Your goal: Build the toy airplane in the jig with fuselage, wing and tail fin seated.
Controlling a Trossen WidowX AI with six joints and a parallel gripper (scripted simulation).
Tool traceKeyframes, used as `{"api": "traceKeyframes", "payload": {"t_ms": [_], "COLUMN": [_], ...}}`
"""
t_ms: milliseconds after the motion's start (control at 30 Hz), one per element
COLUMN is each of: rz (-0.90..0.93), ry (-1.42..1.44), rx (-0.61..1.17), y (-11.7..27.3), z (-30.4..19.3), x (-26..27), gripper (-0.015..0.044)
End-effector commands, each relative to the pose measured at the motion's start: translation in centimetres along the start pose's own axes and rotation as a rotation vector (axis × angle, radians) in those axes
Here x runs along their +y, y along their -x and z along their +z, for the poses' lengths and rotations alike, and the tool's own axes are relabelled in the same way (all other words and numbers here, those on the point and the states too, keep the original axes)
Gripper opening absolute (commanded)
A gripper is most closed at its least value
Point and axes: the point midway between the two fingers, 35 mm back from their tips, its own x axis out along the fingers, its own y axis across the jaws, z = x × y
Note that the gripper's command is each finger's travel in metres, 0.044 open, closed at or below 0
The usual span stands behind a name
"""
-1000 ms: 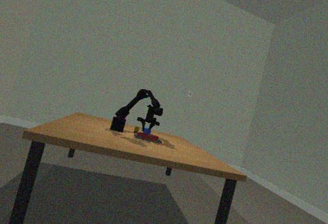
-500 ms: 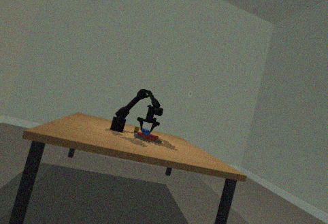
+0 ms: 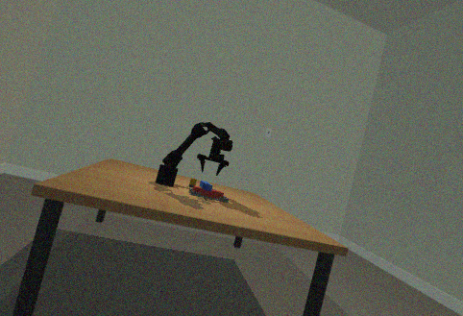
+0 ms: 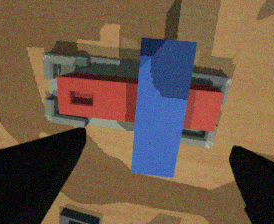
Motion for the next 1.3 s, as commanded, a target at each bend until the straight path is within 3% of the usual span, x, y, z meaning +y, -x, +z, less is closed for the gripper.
{"api": "traceKeyframes", "payload": {"t_ms": [0,133,633,1133,1267], "rz": [-0.007,-0.007,-0.007,-0.008,-0.015], "ry": [0.004,0.069,1.466,1.482,1.475], "rx": [-0.002,-0.002,0.004,0.003,-0.017], "y": [1.6,1.6,1.4,1.5,2.4], "z": [-0.1,0.0,0.1,-0.2,-4.9], "x": [-0.1,0.0,0.1,0.2,1.4], "gripper": [0.044,0.044,0.044,0.044,0.044]}}
